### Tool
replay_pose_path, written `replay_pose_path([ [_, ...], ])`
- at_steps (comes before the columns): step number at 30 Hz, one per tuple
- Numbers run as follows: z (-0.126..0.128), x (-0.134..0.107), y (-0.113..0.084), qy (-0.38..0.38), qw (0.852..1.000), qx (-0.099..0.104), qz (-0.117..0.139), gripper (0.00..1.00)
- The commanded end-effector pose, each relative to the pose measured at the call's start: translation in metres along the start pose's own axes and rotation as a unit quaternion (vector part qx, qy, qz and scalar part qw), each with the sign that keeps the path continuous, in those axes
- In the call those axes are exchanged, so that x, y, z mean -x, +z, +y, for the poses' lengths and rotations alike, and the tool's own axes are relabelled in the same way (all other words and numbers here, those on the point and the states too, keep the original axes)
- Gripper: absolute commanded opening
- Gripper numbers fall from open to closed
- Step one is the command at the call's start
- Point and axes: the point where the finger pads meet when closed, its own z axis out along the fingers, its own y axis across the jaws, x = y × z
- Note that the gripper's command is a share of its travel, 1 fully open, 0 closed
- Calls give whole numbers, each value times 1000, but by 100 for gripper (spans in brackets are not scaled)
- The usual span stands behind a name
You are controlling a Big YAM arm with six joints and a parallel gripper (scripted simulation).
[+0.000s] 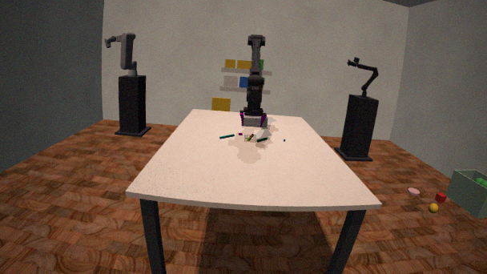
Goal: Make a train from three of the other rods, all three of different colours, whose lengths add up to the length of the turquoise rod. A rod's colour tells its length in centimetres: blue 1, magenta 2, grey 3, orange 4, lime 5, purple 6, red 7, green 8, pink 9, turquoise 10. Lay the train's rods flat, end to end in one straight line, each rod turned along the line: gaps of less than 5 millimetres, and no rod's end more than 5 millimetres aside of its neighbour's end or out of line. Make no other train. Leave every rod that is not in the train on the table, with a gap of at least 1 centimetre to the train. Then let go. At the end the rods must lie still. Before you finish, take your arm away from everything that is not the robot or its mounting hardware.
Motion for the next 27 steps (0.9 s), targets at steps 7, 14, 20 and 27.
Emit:
replay_pose_path([
  [7,-7,16,-4,41,999,-1,-12,100],
  [14,-13,30,-9,126,992,0,-24,100],
  [20,-12,29,-7,153,988,1,-21,23],
  [27,-12,28,-7,153,988,1,-21,23],
])
